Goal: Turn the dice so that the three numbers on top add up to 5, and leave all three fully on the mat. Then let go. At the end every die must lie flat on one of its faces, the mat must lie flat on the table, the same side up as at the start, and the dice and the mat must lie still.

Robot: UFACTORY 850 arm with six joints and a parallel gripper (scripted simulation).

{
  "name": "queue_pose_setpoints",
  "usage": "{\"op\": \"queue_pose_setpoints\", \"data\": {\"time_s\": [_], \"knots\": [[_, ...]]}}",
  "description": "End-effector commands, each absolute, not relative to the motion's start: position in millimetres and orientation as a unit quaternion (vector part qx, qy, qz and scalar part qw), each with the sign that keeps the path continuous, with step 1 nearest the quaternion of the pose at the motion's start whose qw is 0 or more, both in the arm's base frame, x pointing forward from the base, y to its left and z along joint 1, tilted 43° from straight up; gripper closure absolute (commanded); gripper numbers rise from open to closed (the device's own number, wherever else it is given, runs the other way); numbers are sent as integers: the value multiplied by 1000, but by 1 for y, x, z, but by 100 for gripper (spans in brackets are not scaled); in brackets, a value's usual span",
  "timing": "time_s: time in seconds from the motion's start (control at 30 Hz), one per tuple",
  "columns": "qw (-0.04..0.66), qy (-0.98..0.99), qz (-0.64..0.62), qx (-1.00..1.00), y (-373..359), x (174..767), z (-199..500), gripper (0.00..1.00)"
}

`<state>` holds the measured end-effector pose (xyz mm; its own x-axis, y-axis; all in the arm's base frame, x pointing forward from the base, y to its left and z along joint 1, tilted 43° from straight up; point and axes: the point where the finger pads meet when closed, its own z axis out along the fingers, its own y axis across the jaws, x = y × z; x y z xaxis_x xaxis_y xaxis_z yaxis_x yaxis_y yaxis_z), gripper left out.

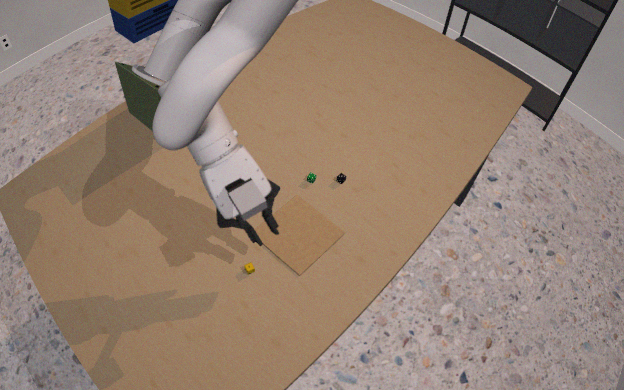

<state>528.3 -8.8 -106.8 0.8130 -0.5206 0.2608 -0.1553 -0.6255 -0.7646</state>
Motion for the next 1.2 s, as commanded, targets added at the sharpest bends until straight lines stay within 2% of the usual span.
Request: {"op": "queue_pose_setpoints", "data": {"time_s": [0.0, 0.27, 0.47, 0.67, 0.77, 0.97, 1.13, 1.17], "knots": [[439, 175, -179, -863, 4, 540, -101, 69], [464, 140, -89, -870, 7, 544, -98, 69], [458, 120, -33, -880, 0, 543, -99, 69], [420, 96, 40, -902, -24, 544, -105, 69], [417, 95, 43, -903, -25, 544, -105, 69], [358, 81, 93, -925, -58, 549, -111, 69], [348, 80, 99, -929, -64, 550, -112, 69], [348, 80, 99, -929, -64, 550, -112, 0]]}}
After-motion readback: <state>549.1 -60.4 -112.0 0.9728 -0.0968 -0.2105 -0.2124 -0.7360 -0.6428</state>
